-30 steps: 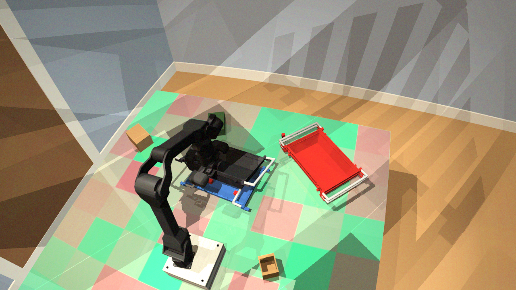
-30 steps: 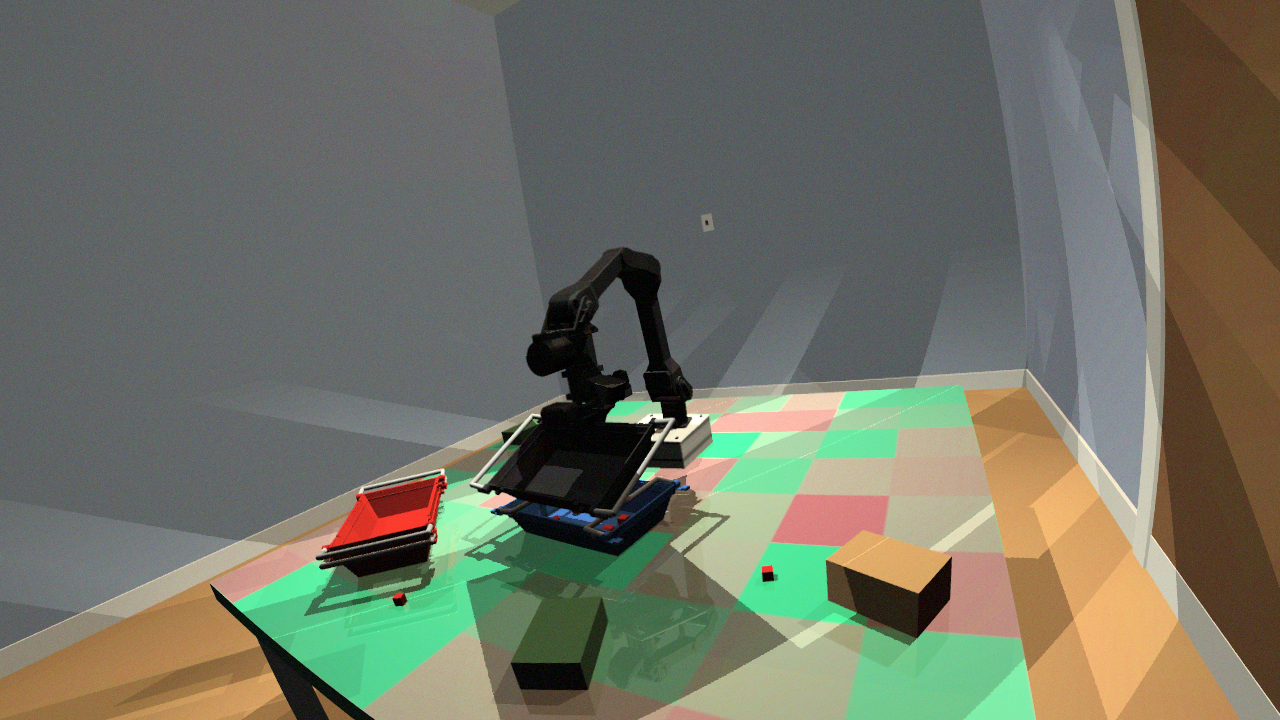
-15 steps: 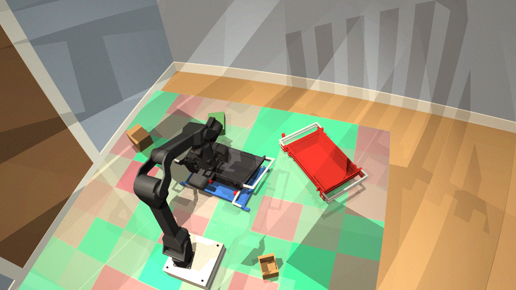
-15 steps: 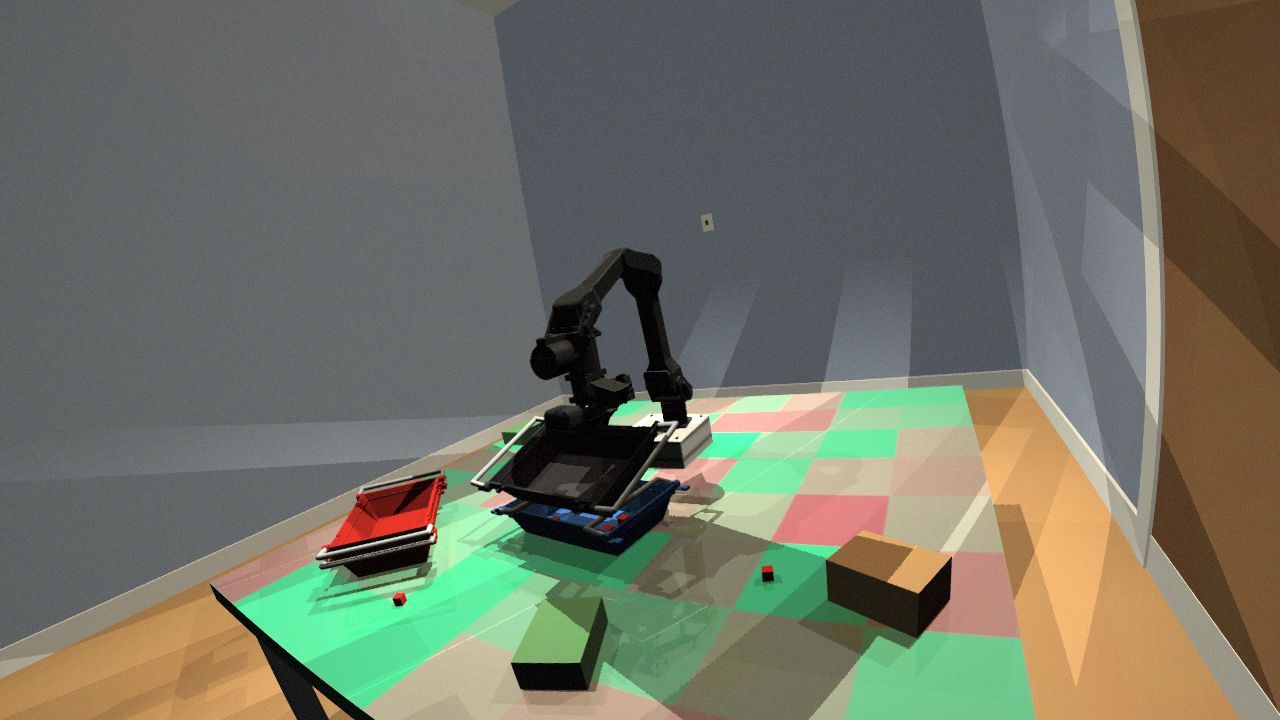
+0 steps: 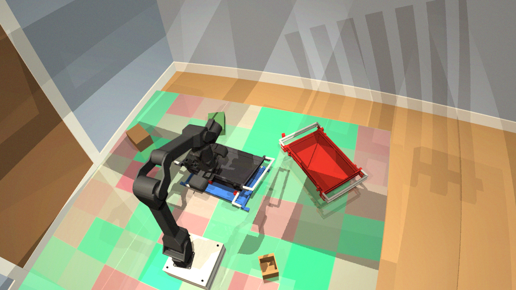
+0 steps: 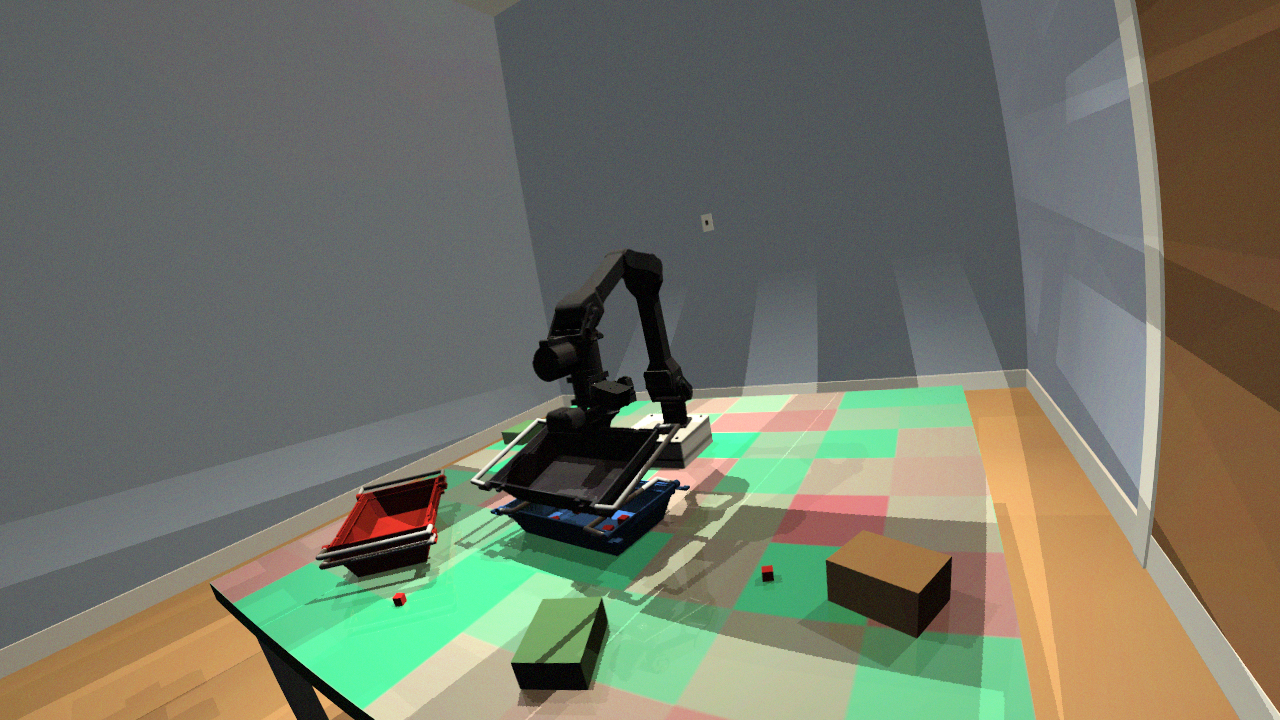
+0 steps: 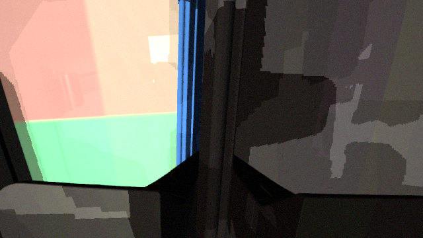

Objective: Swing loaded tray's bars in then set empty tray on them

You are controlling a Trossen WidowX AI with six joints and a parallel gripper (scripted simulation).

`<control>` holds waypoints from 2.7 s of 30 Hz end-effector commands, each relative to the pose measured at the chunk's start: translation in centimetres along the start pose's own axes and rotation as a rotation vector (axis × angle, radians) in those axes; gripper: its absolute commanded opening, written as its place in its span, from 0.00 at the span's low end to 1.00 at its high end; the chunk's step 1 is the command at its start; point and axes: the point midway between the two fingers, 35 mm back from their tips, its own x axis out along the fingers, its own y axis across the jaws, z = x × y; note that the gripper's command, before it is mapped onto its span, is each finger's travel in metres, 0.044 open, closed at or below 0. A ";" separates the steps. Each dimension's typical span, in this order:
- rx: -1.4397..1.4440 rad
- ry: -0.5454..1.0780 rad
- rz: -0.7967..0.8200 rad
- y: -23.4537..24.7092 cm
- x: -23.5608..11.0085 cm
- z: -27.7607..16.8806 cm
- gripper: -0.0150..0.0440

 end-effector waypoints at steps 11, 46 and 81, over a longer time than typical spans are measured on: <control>0.004 -0.001 0.020 0.4 0.5 0.0 0.25; 0.004 -0.001 0.021 0.8 1.3 0.0 0.25; 0.004 -0.001 0.021 1.1 2.1 0.0 0.25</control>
